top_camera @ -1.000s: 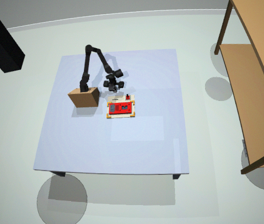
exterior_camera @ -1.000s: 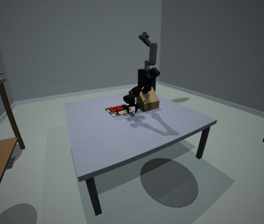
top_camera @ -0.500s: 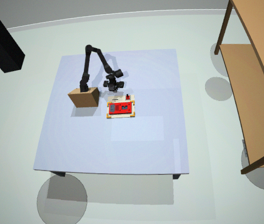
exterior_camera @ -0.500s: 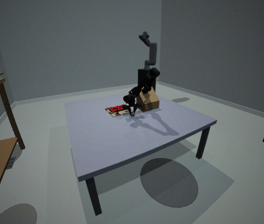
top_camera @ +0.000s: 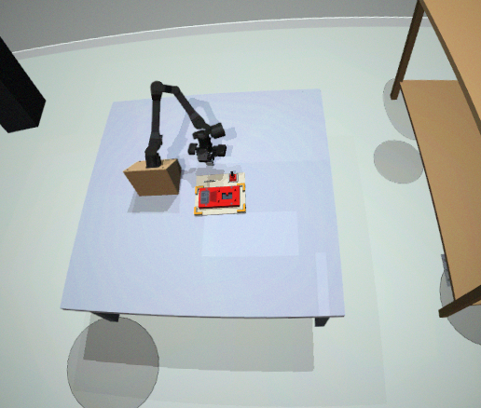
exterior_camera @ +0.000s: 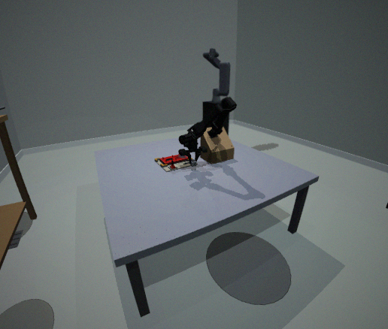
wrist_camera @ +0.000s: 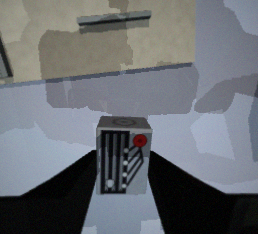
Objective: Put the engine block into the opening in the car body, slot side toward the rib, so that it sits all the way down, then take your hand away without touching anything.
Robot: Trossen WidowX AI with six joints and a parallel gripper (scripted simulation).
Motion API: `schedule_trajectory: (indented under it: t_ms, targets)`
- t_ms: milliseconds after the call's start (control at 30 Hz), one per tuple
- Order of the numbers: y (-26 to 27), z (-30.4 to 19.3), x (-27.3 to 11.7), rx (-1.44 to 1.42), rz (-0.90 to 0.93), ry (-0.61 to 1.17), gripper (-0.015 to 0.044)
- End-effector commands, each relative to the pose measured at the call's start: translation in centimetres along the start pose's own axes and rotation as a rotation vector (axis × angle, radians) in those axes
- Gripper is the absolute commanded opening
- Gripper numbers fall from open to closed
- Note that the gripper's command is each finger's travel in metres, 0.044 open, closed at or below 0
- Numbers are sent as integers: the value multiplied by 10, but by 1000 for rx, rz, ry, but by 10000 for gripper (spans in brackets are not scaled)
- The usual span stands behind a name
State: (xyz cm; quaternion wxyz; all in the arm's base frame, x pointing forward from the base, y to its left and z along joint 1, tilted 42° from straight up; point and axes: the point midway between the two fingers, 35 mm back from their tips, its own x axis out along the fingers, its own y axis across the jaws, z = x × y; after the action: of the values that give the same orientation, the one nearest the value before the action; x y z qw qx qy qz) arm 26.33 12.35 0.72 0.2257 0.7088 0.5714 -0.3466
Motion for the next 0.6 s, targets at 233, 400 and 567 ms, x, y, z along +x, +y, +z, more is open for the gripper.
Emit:
schedule_trajectory:
  t_ms: [233, 400, 567]
  targets:
    - [3, 0, -36, -4, 4, 0, 0]
    - [1, 0, -52, -5, 2, 2, 0]
    - [-1, 0, -67, -5, 0, 6, 0]
